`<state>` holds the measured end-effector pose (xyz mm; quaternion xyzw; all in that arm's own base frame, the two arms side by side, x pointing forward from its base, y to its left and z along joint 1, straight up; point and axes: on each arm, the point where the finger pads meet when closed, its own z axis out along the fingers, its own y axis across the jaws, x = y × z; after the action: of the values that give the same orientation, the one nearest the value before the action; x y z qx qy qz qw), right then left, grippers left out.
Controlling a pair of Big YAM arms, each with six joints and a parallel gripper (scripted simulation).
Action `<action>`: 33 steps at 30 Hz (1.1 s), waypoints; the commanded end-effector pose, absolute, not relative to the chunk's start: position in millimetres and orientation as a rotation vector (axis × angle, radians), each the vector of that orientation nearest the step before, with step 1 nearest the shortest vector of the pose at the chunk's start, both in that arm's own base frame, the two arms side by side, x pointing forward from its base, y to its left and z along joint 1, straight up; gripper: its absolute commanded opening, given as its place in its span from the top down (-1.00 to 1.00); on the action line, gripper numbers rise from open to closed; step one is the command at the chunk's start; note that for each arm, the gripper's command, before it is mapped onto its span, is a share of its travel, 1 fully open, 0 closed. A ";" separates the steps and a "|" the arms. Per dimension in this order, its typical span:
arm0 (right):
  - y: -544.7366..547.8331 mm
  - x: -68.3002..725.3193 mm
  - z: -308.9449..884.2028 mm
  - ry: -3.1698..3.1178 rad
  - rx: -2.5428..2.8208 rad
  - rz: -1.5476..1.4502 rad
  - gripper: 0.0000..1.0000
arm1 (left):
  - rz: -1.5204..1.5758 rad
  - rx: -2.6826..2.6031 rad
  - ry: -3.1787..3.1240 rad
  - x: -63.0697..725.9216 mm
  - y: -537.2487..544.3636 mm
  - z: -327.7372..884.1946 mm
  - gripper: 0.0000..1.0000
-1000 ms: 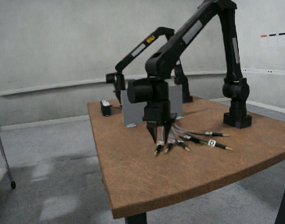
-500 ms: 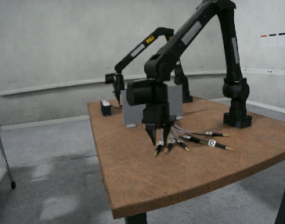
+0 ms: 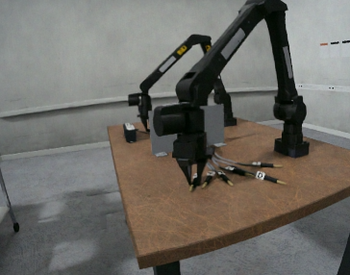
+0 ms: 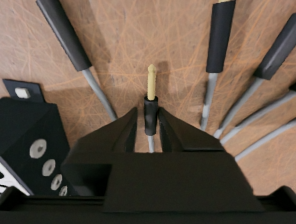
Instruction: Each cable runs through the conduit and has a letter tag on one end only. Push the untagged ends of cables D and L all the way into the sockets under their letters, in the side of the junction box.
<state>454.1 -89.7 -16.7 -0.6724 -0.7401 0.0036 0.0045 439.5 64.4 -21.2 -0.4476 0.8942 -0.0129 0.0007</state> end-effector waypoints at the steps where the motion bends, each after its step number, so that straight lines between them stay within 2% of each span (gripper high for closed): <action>1: -91.4 476.0 -4.6 -2.336 -2.152 -0.037 0.56 | -0.060 -1.386 2.779 452.5 68.4 -15.6 0.56; 2: -91.3 475.6 -4.6 -2.335 -2.151 -0.036 0.56 | -0.069 -1.377 2.762 461.7 69.8 -9.5 0.56; 3: -91.2 475.2 -4.6 -2.334 -2.150 -0.034 0.64 | -0.069 -1.377 2.762 461.7 69.8 -9.5 0.64; 5: -89.7 464.6 -10.9 -2.327 -2.136 -0.019 0.64 | -0.060 -1.386 2.779 450.4 67.8 -15.6 0.64; 6: -89.6 464.2 -10.9 -2.326 -2.134 -0.018 0.73 | -0.060 -1.386 2.779 450.4 67.8 -15.6 0.73; 10: -92.3 475.1 1.4 -2.348 -2.154 -0.048 0.73 | -0.066 -1.380 2.768 451.3 67.7 -9.7 0.73; 16: -90.3 462.0 -8.0 -2.331 -2.138 -0.024 0.90 | -0.060 -1.386 2.780 440.3 65.7 -12.9 0.90; 17: -90.4 459.5 -11.0 -2.325 -2.126 -0.008 1.00 | -0.065 -1.382 2.771 446.7 66.7 -8.5 1.00; 18: -89.3 453.0 -9.3 -2.326 -2.134 -0.014 0.89 | -0.064 -1.382 2.772 447.4 66.8 -7.4 0.89; 33: -91.7 464.7 97.8 -2.342 -2.147 -0.034 0.89 | -0.054 -1.393 2.787 444.9 65.3 -15.8 0.89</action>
<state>441.1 -87.2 54.7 -0.6743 -0.7384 0.0059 0.0082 440.3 64.5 -20.9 -0.4475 0.8942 -0.0146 0.0060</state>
